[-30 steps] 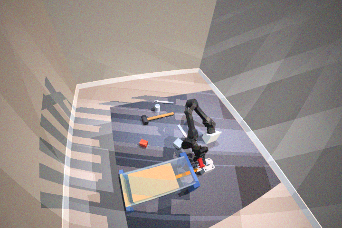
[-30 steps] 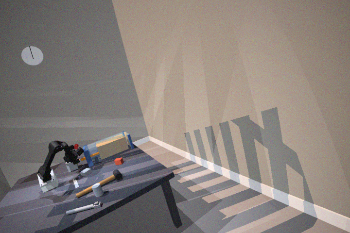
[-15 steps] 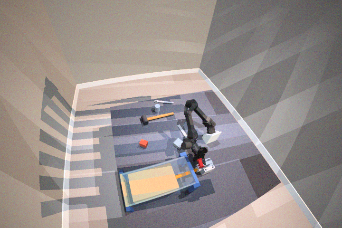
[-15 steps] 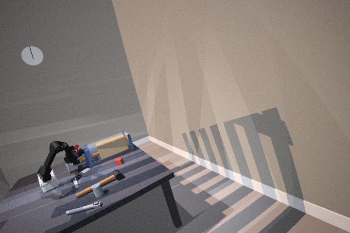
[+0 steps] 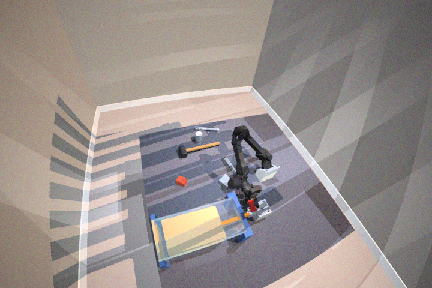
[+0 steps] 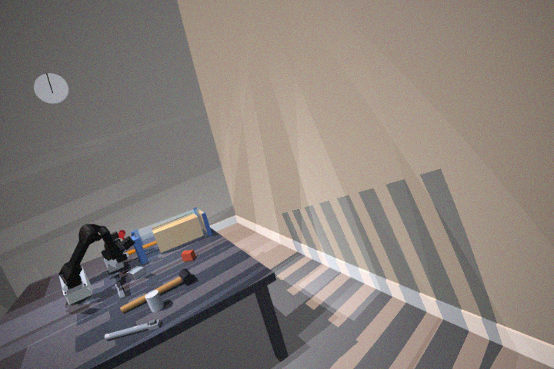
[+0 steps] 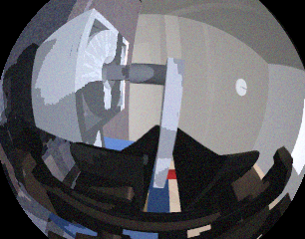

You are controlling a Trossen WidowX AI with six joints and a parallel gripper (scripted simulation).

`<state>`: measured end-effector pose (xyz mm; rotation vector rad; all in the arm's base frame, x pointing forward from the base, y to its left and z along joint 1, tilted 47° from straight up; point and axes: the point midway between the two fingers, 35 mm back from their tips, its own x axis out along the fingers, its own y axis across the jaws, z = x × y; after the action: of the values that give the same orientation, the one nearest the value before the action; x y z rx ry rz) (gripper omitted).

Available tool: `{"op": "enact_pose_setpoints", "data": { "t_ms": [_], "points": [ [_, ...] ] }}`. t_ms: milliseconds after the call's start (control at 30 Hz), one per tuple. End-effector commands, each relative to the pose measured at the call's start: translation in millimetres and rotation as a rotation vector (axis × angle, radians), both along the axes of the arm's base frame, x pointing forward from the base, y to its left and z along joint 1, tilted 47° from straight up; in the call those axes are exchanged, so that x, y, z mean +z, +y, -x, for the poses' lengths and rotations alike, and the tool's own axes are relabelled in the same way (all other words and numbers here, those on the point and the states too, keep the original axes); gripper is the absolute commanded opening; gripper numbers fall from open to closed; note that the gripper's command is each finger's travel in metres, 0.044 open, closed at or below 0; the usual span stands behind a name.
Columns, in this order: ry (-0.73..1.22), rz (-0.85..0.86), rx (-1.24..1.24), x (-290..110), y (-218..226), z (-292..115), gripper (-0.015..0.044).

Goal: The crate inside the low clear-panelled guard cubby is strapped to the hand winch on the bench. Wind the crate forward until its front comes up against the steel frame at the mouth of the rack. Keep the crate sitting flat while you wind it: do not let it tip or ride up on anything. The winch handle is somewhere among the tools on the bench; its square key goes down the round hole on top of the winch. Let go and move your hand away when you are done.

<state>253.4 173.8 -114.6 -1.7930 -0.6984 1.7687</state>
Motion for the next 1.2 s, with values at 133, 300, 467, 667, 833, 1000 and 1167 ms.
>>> {"op": "enact_pose_setpoints", "data": {
  "t_ms": [133, 300, 467, 667, 833, 1000, 1167],
  "points": [
    [-0.002, -0.012, 0.003, -1.1, -1.5, 1.5, 0.0000],
    [-0.004, -0.012, 0.002, -3.0, -3.1, 1.8, 0.0000],
    [-0.003, -0.007, 0.000, -4.4, -4.2, 1.9, 0.0000],
    [-0.002, 0.001, -0.003, -5.5, -5.0, 2.0, 0.0000],
    [-0.001, 0.001, -0.002, -6.5, -5.3, 2.1, 0.0000],
    [0.002, -0.001, -0.003, -6.0, -4.9, 2.5, 0.0026],
    [0.002, -0.001, -0.003, -6.0, -4.9, 2.5, 0.0157]
  ]
}}
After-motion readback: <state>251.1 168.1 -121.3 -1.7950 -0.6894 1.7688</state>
